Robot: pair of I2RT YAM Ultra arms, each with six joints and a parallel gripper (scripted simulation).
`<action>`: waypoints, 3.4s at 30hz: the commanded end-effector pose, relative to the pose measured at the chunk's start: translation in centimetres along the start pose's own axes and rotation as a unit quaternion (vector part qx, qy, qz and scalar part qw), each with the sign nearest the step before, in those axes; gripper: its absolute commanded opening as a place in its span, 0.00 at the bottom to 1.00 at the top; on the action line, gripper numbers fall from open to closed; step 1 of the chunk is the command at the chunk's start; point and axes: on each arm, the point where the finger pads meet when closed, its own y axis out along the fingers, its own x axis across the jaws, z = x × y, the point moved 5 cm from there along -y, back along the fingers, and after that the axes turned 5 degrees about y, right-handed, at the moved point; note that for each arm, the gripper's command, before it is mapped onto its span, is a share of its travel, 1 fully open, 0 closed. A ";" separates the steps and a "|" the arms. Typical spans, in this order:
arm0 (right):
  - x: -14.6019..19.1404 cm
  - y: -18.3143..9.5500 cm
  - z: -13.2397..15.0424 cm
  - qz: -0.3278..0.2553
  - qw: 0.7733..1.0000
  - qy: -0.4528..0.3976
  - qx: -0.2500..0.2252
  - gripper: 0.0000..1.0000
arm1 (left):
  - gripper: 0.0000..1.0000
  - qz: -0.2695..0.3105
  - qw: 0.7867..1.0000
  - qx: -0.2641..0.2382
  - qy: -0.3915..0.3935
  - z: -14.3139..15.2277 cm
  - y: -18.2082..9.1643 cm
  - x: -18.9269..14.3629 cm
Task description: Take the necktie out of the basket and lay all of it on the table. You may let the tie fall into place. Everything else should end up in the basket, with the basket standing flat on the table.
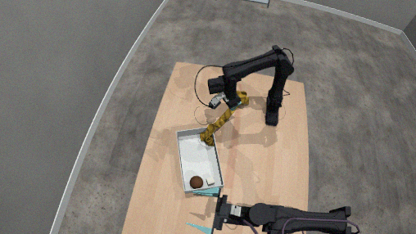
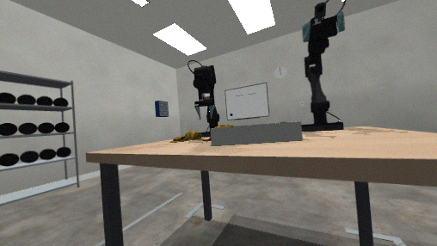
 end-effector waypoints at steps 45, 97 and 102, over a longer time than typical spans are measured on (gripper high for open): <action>0.0 9.1 -3.3 0.014 0.980 -0.196 -0.041 0.58 | 1.00 0.000 1.000 0.000 0.000 0.0 0.0 0.0; 0.0 11.2 -4.5 0.014 0.980 -0.196 -0.041 0.56 | 1.00 0.000 1.000 0.000 0.000 0.0 0.0 0.0; 0.0 11.2 -4.5 0.014 0.980 -0.196 -0.041 0.50 | 1.00 0.000 1.000 0.000 0.000 0.0 0.0 0.0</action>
